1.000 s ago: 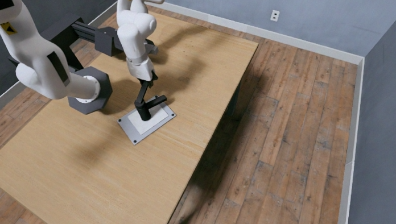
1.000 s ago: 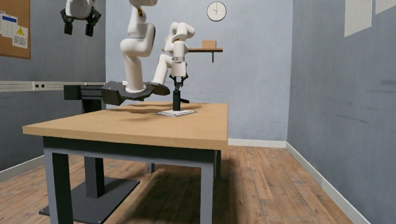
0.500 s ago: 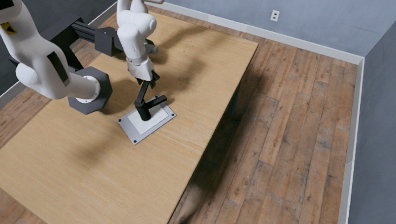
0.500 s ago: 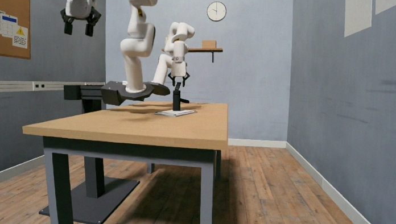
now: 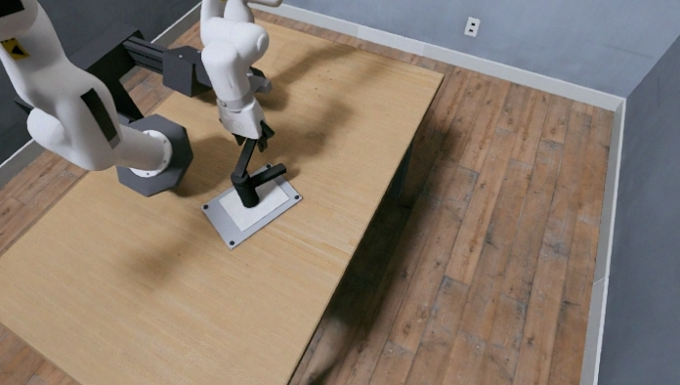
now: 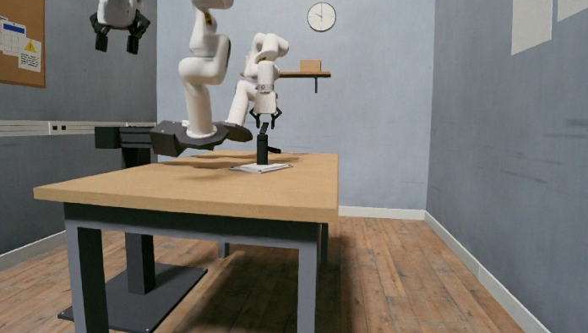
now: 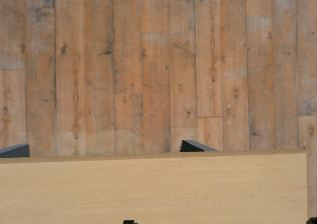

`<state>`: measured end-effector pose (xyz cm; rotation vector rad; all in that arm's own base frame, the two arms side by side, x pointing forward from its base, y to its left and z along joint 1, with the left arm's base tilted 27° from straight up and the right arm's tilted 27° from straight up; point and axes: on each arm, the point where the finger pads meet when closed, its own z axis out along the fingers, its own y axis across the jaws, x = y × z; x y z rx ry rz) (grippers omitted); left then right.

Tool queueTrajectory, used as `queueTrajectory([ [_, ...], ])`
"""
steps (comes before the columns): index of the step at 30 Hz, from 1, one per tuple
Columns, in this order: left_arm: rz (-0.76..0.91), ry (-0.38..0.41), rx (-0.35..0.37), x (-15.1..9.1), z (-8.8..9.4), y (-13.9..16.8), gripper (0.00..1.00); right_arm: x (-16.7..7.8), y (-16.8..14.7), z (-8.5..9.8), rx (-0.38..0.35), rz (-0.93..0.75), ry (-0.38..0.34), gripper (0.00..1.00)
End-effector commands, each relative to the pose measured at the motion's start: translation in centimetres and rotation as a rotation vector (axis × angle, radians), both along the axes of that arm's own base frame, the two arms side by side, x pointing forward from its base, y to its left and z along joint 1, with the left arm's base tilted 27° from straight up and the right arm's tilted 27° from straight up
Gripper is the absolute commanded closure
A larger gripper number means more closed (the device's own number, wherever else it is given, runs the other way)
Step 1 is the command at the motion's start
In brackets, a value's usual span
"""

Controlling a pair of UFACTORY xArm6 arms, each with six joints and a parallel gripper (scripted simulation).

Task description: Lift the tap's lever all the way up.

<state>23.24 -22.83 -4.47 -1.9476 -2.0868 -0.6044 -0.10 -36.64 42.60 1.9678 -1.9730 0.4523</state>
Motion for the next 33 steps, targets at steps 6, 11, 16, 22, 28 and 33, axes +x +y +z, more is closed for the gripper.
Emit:
queueTrajectory([
  [6, -0.001, -0.002, -0.003, 0.1, 0.1, -0.1, 0.36, 0.0, 0.0, 0.2, -0.005, 0.000, 0.000, 0.00],
  [11, -0.001, -0.002, -0.003, 0.1, 0.1, -0.1, 0.36, 0.0, 0.0, 0.2, -0.005, 0.000, 0.000, 0.00],
  [16, -0.001, -0.002, -0.003, 0.1, 0.1, -0.2, 0.36, 0.0, 0.0, 0.2, -0.005, 0.000, 0.000, 0.00],
  [22, -0.001, -0.002, -0.003, 0.0, 0.6, -0.4, 0.36, 0.0, 0.0, 0.2, -0.005, 0.000, 0.000, 0.00],
  [28, -0.001, -0.002, -0.003, -0.1, 1.4, -0.8, 0.36, 0.0, 0.0, 0.2, -0.005, 0.000, 0.000, 0.00],
  [33, -0.001, -0.002, -0.003, -0.2, 2.4, -1.3, 0.36, 0.0, 0.0, 0.2, -0.005, 0.000, 0.000, 0.00],
])
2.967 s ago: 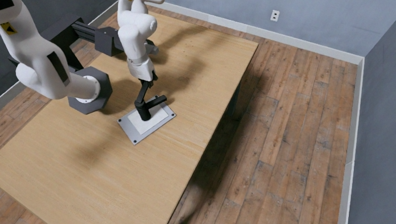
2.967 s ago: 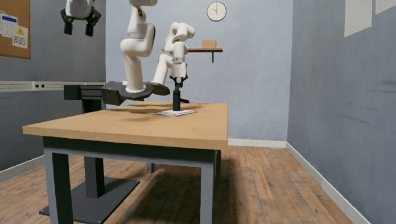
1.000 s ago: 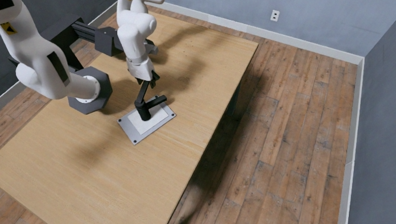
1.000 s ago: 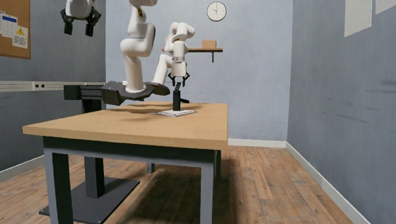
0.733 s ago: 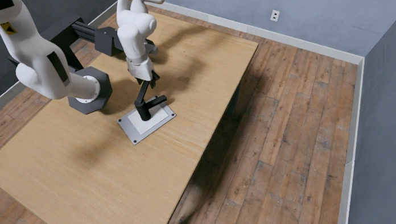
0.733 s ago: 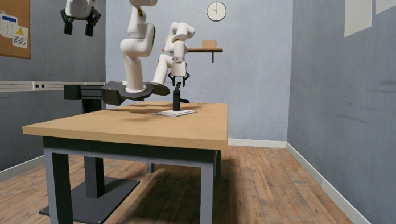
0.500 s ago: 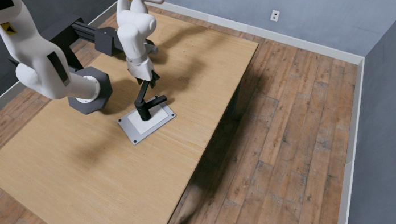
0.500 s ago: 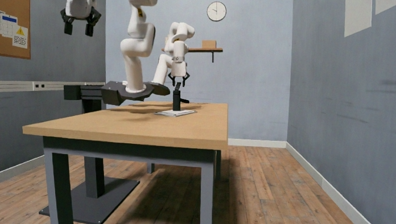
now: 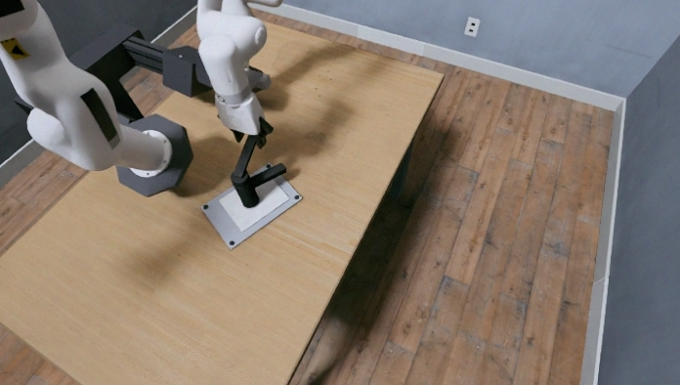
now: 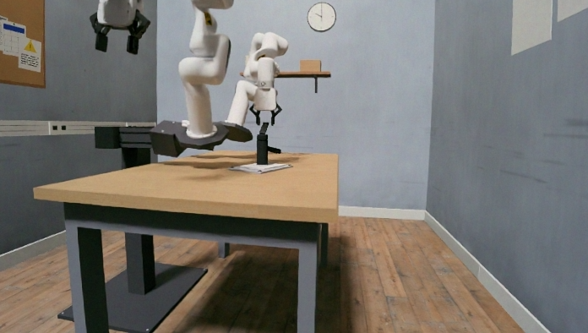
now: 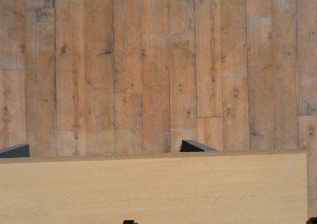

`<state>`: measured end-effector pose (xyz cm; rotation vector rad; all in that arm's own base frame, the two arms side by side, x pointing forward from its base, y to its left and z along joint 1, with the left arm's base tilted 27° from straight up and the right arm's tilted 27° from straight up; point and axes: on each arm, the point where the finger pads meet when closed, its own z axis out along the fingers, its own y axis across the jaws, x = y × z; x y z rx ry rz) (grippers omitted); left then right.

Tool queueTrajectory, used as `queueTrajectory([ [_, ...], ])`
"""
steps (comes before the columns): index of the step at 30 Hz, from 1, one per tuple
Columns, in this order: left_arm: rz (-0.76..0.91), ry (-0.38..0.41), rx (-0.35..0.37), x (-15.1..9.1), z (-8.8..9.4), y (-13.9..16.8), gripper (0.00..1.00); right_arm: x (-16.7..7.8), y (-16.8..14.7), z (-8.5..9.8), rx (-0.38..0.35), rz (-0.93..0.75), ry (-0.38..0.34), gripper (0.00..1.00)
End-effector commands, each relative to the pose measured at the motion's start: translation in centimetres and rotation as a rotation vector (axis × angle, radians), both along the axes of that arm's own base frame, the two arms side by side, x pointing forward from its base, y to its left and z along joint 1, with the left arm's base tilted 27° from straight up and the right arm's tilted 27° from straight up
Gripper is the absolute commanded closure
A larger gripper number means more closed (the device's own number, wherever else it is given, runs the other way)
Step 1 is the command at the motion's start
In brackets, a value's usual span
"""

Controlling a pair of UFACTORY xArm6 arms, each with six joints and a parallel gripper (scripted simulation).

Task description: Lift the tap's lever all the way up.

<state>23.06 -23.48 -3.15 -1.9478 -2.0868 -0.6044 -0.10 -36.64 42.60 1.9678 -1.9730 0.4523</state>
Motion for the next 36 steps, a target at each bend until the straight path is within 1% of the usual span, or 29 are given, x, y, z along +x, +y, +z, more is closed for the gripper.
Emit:
queueTrajectory([
  [1, -0.001, -0.002, -0.003, -0.1, 1.3, -0.7, 0.36, 0.0, 0.0, 0.2, -0.005, 0.000, 0.000, 0.00],
  [11, -0.001, -0.002, -0.003, -0.4, 3.7, -1.9, 0.36, 0.0, 0.0, 0.2, -0.005, 0.000, 0.000, 0.00],
  [13, -0.001, -0.002, -0.003, -0.4, 3.7, -1.9, 0.36, 0.0, 0.0, 0.2, -0.005, 0.000, 0.000, 0.00],
  [21, -0.001, -0.002, -0.003, -0.5, 4.8, -2.5, 0.36, 0.0, 0.0, 0.2, -0.005, 0.000, 0.000, 0.00],
  [30, -0.001, -0.002, -0.003, -0.6, 5.0, -2.6, 0.36, 0.0, 0.0, 0.2, -0.005, 0.000, 0.000, 0.00],
  [31, -0.001, -0.002, -0.003, -0.6, 5.0, -2.6, 1.00, 0.0, 0.0, 0.2, -0.005, 0.000, 0.000, 0.00],
  [36, -0.001, -0.002, -0.003, -0.6, 5.0, -2.6, 1.00, 0.0, 0.0, 0.2, -0.005, 0.000, 0.000, 0.00],
])
